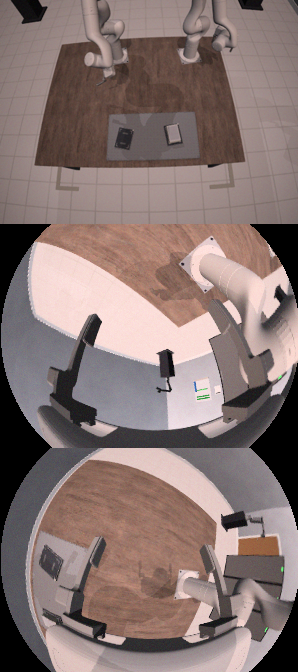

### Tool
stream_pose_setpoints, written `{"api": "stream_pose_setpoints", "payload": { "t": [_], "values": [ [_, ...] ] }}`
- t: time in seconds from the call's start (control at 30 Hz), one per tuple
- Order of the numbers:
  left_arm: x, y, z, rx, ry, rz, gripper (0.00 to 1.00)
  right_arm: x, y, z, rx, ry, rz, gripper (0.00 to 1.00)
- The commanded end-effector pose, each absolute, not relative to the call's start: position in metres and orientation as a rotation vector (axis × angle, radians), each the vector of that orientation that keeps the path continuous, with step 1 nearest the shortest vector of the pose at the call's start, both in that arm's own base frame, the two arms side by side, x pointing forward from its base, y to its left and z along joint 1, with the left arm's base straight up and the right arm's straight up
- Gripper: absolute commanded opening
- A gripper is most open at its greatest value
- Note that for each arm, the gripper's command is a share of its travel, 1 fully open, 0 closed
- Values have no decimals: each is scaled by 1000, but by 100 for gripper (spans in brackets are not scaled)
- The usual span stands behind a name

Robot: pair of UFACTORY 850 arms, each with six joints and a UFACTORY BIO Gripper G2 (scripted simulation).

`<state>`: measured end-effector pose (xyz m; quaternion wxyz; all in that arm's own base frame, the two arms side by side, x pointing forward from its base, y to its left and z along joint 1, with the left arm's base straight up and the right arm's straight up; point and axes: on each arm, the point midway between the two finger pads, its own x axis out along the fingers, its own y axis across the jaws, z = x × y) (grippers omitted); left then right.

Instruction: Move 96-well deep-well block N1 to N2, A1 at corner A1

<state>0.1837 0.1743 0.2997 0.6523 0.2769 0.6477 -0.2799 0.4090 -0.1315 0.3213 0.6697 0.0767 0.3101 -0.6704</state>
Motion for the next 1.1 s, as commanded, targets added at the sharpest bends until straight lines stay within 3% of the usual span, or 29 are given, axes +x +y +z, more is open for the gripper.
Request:
{"api": "stream_pose_setpoints", "payload": {
  "t": [0.0,1.07],
  "values": [
    [180,174,300,627,1477,-628,100,410,-132,322,174,697,-1511,100],
    [171,182,300,590,1489,-590,100,410,-132,322,174,697,-1511,100]
  ]
}}
